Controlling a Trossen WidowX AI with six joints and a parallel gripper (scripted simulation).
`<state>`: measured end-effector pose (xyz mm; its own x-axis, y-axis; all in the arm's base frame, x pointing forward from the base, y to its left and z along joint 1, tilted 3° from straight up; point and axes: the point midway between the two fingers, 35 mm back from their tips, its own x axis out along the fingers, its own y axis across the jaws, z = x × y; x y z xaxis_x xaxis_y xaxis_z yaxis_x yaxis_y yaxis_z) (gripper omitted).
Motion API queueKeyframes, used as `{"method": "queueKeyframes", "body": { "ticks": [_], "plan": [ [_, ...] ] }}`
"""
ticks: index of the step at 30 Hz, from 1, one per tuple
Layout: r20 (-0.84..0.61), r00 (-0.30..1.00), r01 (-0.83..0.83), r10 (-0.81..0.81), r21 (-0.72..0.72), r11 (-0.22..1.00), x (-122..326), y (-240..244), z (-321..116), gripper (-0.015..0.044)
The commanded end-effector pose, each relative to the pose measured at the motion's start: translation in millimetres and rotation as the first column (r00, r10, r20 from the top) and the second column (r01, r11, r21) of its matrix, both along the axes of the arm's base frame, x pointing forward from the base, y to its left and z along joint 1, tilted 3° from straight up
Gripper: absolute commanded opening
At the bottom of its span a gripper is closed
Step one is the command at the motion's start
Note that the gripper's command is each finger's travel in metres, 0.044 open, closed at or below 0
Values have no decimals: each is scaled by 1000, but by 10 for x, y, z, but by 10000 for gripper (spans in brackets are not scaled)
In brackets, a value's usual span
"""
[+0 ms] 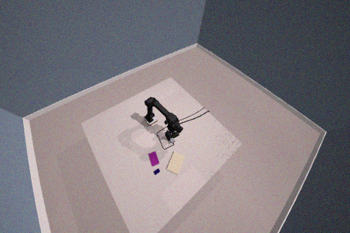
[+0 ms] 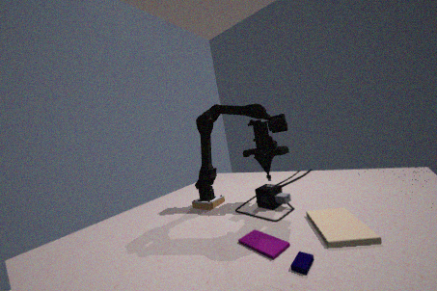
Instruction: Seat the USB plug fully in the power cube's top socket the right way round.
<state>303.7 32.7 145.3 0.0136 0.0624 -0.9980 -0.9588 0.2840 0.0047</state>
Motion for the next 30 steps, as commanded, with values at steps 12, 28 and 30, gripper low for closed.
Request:
{"method": "queueKeyframes", "body": {
  "ticks": [12,28,30],
  "plan": [
    [-21,955,296,-296,0,955,-4,0,-7,0],
    [-46,752,658,-657,-8,753,-4,0,-7,0],
    [-49,717,696,-696,-10,718,-4,0,-7,0]
  ]
}}
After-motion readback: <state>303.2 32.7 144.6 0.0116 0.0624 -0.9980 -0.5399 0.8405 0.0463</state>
